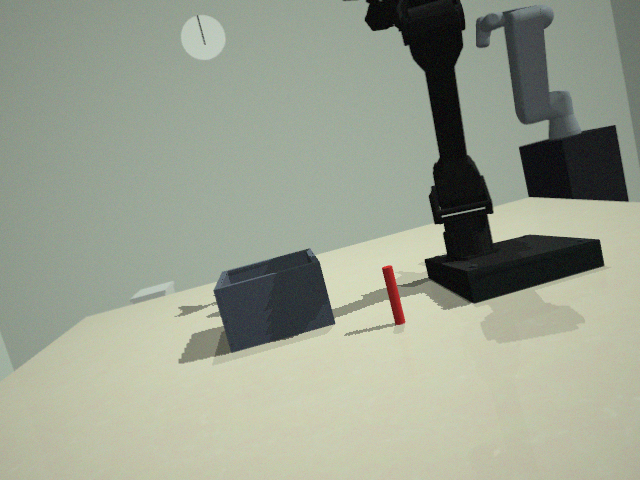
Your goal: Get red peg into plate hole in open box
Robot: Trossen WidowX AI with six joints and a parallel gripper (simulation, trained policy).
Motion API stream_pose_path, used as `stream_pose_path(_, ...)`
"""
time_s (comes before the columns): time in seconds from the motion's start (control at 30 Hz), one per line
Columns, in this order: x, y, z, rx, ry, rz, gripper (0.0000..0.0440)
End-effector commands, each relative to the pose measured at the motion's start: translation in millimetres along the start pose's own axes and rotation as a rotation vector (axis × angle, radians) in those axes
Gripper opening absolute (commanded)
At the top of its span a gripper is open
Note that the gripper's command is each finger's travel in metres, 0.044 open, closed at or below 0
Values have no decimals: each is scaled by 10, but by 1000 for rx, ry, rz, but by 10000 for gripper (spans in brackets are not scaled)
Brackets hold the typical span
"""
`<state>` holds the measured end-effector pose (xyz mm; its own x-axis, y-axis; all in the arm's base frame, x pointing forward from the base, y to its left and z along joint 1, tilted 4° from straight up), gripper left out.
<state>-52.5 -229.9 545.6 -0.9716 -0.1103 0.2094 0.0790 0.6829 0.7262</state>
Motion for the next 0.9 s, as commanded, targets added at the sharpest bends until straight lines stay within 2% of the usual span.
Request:
stream_pose_path(0.0, -20, -11, -14, 1, 3, -21, 420)
stream_pose_path(0.07, -76, -51, -55, -5, 13, -89, 440)
stream_pose_path(0.87, -817, -612, -304, -264, 24, -873, 440)
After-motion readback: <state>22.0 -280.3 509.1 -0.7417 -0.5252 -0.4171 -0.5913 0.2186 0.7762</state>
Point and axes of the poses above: the point midway between the two fingers, 35 mm back from their tips, its own z axis back along the fingers, its own x axis across the jaws, y = z × x, the point moved 5 cm from there along z, back along the fingers, and after that the axes turned 12 degrees about z, right-handed, at the moved point
